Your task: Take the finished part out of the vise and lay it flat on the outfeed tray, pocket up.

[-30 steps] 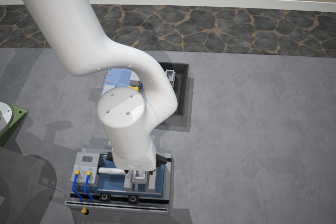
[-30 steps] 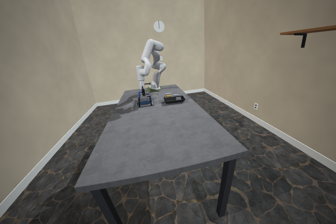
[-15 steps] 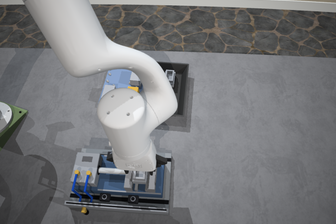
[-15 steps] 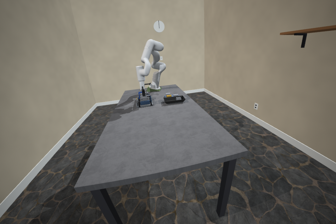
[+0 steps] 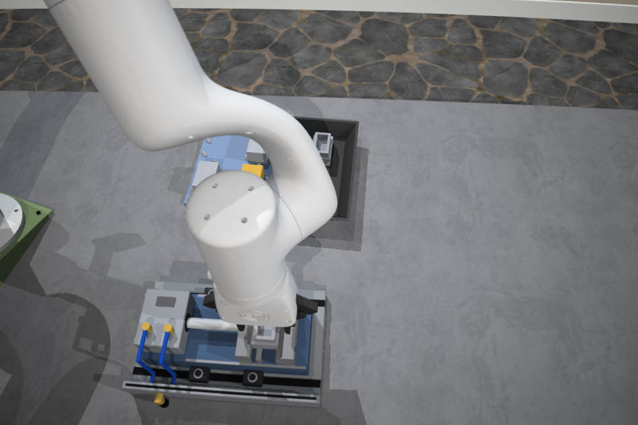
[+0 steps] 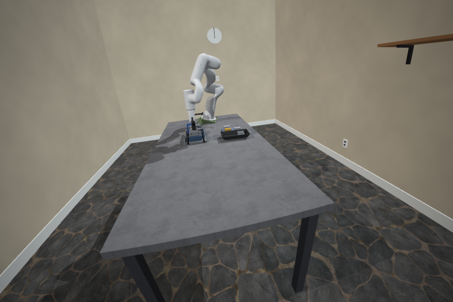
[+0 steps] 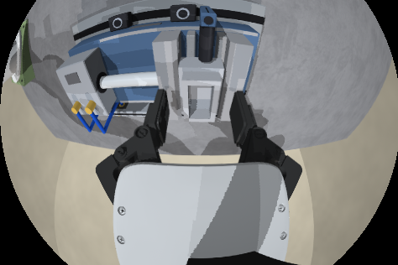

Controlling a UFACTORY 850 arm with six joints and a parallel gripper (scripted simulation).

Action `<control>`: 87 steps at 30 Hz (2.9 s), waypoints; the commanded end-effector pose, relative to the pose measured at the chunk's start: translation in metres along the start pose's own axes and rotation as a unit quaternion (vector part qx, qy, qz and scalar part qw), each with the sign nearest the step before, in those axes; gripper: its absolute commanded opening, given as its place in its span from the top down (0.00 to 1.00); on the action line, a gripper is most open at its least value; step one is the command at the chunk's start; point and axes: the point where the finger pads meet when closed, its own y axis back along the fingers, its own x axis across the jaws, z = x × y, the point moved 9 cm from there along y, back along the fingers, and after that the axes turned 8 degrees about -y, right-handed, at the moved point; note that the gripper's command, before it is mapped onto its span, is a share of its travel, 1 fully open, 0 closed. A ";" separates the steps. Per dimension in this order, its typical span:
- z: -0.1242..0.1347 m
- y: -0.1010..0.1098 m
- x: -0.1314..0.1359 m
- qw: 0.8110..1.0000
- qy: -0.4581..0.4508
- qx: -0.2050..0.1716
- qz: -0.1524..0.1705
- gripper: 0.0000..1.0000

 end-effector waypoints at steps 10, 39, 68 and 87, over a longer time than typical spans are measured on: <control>0.000 -0.003 0.001 1.000 0.000 0.000 0.001 0.31; 0.000 -0.004 0.001 1.000 0.000 0.000 0.001 1.00; 0.000 -0.004 0.001 1.000 0.000 0.000 0.001 1.00; 0.000 -0.003 0.001 1.000 0.000 0.000 0.001 1.00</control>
